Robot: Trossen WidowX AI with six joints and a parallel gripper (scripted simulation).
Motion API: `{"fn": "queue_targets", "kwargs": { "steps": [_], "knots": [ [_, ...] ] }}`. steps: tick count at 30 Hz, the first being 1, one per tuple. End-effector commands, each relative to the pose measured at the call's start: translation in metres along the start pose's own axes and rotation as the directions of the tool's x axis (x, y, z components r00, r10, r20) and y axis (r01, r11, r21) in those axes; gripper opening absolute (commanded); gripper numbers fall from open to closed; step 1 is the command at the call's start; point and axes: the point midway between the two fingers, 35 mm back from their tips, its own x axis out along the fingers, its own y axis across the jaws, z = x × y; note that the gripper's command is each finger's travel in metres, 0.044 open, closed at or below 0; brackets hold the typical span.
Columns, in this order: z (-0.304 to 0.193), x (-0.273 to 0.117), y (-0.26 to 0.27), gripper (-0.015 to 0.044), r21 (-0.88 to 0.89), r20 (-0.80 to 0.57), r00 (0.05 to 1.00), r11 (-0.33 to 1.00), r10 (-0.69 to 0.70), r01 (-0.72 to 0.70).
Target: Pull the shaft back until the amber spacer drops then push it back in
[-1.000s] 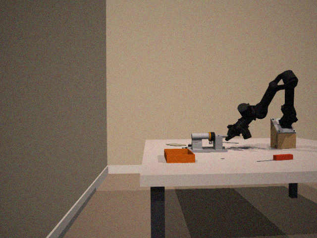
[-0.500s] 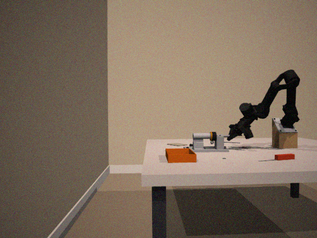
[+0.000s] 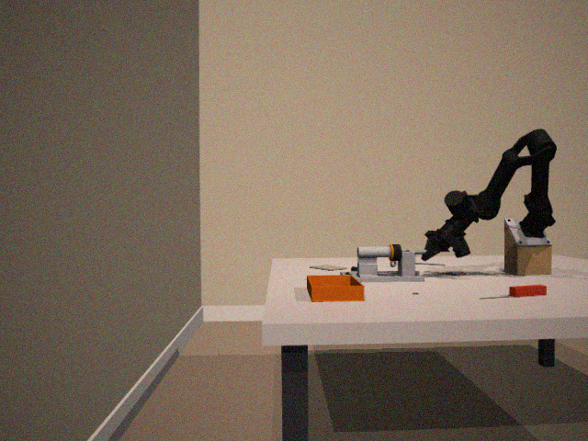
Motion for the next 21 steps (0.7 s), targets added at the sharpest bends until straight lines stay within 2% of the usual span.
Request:
{"fn": "queue_targets", "kwargs": {
  "steps": [1, 21],
  "knots": [
    [0.0004, -0.0007, -0.0004, 0.0, 0.002, 0.0, 1.0, 1.0, -0.002, 0.002],
    [0.0023, -0.0026, -0.0003, 0.0, 0.002, 0.0, 1.0, 1.0, -0.002, 0.002]
  ]
}}
